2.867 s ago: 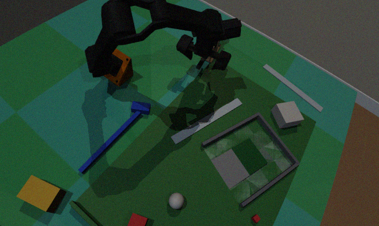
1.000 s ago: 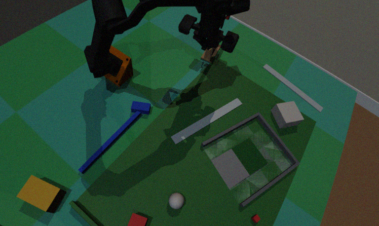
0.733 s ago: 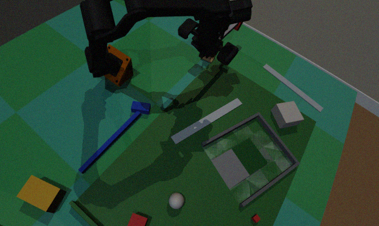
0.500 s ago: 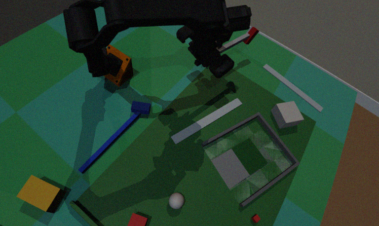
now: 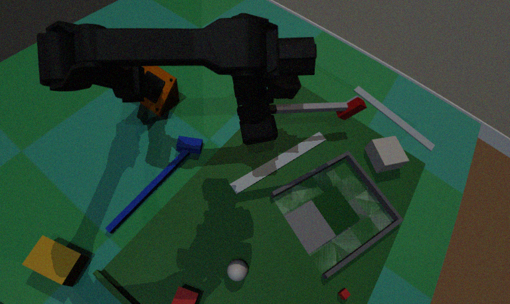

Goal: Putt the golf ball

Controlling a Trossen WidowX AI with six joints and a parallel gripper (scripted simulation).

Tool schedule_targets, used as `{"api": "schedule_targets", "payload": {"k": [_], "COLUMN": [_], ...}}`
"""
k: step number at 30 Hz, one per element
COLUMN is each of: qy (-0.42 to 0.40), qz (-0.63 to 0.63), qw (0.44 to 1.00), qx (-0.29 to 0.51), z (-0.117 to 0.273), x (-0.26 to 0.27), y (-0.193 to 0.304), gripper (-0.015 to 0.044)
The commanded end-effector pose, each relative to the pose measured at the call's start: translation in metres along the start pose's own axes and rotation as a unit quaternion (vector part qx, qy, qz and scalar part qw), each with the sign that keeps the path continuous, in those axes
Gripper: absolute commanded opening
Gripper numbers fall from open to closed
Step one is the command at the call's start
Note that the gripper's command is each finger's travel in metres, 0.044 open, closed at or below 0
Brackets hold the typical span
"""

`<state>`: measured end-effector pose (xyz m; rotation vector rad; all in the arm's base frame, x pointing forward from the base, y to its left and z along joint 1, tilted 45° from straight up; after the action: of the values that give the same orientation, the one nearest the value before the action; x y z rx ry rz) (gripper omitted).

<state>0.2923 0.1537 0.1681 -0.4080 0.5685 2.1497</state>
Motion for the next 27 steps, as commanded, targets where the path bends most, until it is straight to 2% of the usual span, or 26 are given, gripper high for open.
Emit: {"api": "schedule_targets", "payload": {"k": [1, 14, 27], "qy": [0.011, 0.053, 0.1], "qz": [-0.062, -0.276, -0.476], "qw": [0.998, 0.96, 0.874], "qx": [0.001, 0.0, -0.006], "z": [0.006, 0.023, 0.036], "x": [-0.018, -0.074, -0.108], "y": [0.016, 0.081, 0.156], "gripper": [0.0, 0.0, 0.0]}}
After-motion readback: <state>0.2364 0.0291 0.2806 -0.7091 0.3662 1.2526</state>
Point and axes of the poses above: the point midway between the two fingers, 35 mm back from their tips, its own z axis back along the fingers, its own x axis across the jaws, y = z × x, the point moved 9 cm from there along z, back along the fingers, and after that the axes turned 9 degrees about -z, right-handed, at the moved point
